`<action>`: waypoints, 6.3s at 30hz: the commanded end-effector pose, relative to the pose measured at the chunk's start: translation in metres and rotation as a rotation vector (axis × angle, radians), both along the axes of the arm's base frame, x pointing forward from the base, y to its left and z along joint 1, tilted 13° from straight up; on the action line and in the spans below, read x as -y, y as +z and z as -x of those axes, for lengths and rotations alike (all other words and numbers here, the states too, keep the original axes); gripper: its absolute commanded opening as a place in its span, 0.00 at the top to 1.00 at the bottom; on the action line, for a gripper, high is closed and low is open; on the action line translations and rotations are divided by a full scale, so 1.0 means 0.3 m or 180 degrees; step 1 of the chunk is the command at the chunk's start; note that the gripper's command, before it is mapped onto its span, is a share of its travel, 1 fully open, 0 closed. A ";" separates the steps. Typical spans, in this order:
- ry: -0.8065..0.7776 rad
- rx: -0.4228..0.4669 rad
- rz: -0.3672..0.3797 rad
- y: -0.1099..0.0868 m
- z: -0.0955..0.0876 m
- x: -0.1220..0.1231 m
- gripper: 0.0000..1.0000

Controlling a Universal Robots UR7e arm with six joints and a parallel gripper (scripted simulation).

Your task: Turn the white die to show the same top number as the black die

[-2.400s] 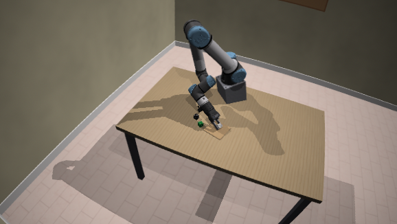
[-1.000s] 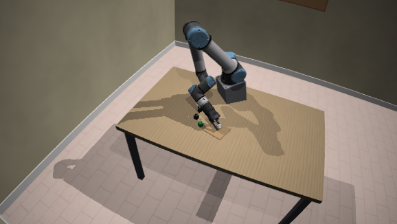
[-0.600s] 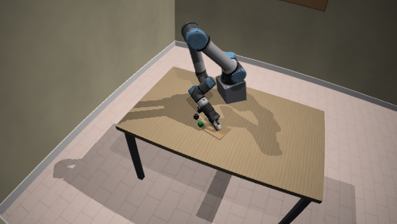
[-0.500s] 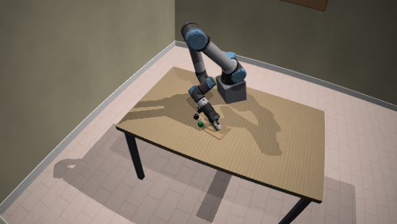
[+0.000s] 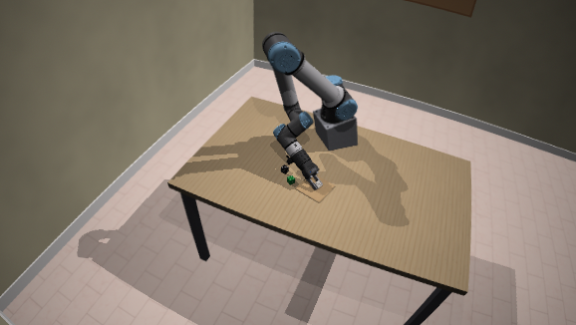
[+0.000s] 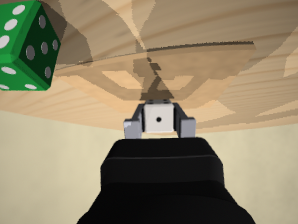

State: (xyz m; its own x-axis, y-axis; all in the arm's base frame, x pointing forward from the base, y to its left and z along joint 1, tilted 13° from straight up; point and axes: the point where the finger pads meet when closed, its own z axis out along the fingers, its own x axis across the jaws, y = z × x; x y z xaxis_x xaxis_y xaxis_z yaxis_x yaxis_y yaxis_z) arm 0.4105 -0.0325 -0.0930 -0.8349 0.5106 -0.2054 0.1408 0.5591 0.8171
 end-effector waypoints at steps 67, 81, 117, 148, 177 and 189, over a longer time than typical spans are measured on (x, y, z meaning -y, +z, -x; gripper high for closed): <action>0.0000 0.0002 0.0001 0.001 -0.001 0.000 0.13; 0.0000 0.0002 0.0001 0.001 0.000 0.000 0.13; 0.0000 0.0002 0.0001 0.102 0.090 0.107 0.13; 0.0000 0.0002 0.0001 0.285 0.113 0.072 0.13; -0.0180 -0.0465 0.0757 0.307 0.098 0.032 0.13; -0.0359 -0.0913 0.1485 0.326 0.078 -0.007 0.13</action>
